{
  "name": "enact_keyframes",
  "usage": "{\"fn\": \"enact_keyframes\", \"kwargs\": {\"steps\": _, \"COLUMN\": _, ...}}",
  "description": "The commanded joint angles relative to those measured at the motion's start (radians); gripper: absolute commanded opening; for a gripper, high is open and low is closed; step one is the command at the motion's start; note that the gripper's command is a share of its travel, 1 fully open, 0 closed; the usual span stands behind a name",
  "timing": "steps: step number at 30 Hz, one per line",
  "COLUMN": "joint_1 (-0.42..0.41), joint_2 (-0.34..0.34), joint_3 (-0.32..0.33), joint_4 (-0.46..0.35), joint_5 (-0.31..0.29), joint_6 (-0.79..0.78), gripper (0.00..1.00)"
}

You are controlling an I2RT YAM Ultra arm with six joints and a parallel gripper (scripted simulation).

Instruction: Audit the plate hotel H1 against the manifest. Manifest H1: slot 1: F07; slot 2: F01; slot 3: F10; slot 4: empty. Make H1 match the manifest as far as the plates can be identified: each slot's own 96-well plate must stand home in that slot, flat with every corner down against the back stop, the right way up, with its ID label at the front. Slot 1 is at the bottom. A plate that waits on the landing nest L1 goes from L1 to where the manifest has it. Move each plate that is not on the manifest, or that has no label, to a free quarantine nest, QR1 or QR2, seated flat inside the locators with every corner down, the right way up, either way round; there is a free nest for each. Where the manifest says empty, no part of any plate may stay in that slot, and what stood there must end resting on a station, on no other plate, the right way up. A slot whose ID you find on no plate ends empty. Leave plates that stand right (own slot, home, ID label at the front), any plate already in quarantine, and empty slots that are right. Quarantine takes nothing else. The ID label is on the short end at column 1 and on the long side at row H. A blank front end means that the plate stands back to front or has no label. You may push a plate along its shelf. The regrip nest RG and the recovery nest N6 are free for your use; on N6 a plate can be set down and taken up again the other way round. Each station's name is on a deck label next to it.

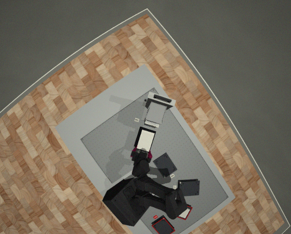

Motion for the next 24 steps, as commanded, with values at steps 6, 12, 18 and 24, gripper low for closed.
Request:
{"fn": "enact_keyframes", "kwargs": {"steps": 6, "joint_1": -0.009, "joint_2": 0.018, "joint_3": -0.002, "joint_4": 0.044, "joint_5": -0.019, "joint_6": -0.004, "gripper": 0.86}}
{"fn": "enact_keyframes", "kwargs": {"steps": 12, "joint_1": -0.019, "joint_2": 0.039, "joint_3": -0.005, "joint_4": 0.070, "joint_5": -0.029, "joint_6": -0.007, "gripper": 0.86}}
{"fn": "enact_keyframes", "kwargs": {"steps": 18, "joint_1": -0.026, "joint_2": 0.053, "joint_3": -0.007, "joint_4": 0.088, "joint_5": -0.035, "joint_6": -0.009, "gripper": 0.86}}
{"fn": "enact_keyframes", "kwargs": {"steps": 24, "joint_1": -0.036, "joint_2": 0.074, "joint_3": -0.010, "joint_4": 0.114, "joint_5": -0.045, "joint_6": -0.012, "gripper": 0.86}}
